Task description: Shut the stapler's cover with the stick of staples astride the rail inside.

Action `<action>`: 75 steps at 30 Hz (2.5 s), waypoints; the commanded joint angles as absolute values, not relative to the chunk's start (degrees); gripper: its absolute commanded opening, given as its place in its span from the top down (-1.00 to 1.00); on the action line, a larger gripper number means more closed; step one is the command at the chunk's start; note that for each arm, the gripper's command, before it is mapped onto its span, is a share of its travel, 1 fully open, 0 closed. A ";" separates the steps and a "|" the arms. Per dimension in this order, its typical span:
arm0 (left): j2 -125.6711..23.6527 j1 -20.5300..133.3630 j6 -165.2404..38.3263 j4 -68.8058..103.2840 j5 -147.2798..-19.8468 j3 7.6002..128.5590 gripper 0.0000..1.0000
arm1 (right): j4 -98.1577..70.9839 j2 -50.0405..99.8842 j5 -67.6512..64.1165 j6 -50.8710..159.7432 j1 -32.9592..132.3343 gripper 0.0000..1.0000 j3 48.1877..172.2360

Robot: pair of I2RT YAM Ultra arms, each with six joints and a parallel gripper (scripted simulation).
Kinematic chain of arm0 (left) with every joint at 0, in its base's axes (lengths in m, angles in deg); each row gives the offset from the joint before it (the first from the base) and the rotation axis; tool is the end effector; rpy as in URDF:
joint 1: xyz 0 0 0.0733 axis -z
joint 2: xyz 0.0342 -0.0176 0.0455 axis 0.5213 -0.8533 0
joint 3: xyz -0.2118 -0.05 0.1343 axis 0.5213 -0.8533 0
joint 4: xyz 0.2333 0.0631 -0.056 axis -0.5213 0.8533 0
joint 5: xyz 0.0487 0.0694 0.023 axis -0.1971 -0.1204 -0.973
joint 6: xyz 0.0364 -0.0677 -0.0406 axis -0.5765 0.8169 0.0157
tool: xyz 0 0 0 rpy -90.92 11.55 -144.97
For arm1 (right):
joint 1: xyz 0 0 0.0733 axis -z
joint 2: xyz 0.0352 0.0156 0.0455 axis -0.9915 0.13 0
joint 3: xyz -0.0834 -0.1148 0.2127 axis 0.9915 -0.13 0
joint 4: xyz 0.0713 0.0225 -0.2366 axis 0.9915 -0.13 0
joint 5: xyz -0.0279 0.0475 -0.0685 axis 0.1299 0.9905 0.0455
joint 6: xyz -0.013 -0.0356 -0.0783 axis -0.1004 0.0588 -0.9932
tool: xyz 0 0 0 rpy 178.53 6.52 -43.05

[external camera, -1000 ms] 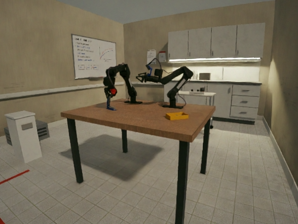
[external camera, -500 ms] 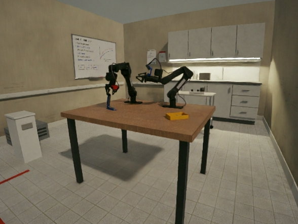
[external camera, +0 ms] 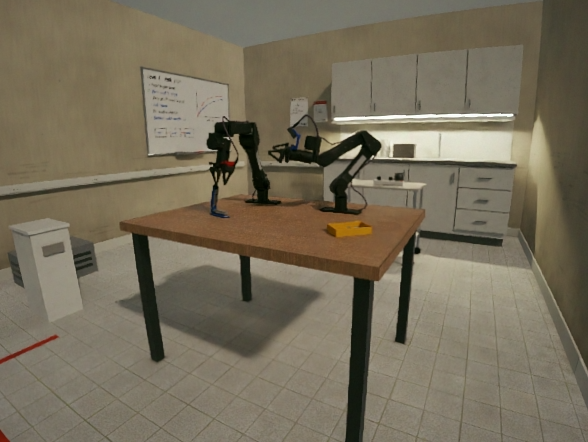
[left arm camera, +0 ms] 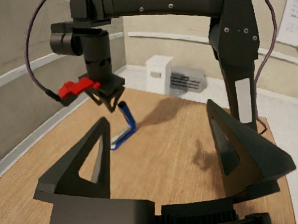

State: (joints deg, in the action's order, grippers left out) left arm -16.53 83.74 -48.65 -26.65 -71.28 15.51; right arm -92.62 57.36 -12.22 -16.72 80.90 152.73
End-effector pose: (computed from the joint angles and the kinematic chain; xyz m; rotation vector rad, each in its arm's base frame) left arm 0.1272 -0.1953 0.2769 0.6677 1.3053 -1.1702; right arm 0.3781 0.0036 0.2457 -1.8418 2.5152 -0.2188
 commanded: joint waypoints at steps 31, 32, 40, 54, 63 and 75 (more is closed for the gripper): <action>-16.53 83.21 -48.26 -27.49 -70.99 15.88 -1.00 | -96.06 53.80 20.69 -38.33 107.78 0.00 146.68; -16.53 83.21 -48.26 -27.49 -70.99 15.88 -1.00 | -96.06 53.80 20.70 -38.33 107.78 0.00 146.68; -16.53 83.21 -48.26 -27.49 -70.99 15.88 -1.00 | -92.85 51.66 21.24 -36.10 105.69 0.00 142.69; -16.53 83.21 -48.26 -27.49 -70.99 15.88 -1.00 | -88.35 51.10 21.26 -34.69 104.42 0.00 138.27; -16.53 83.21 -48.26 -27.49 -70.99 15.88 -1.00 | -85.74 50.91 21.25 -33.84 103.68 0.00 135.88; -16.53 83.21 -48.26 -27.49 -70.99 15.88 -1.00 | -81.46 50.83 21.23 -32.43 102.42 0.00 132.15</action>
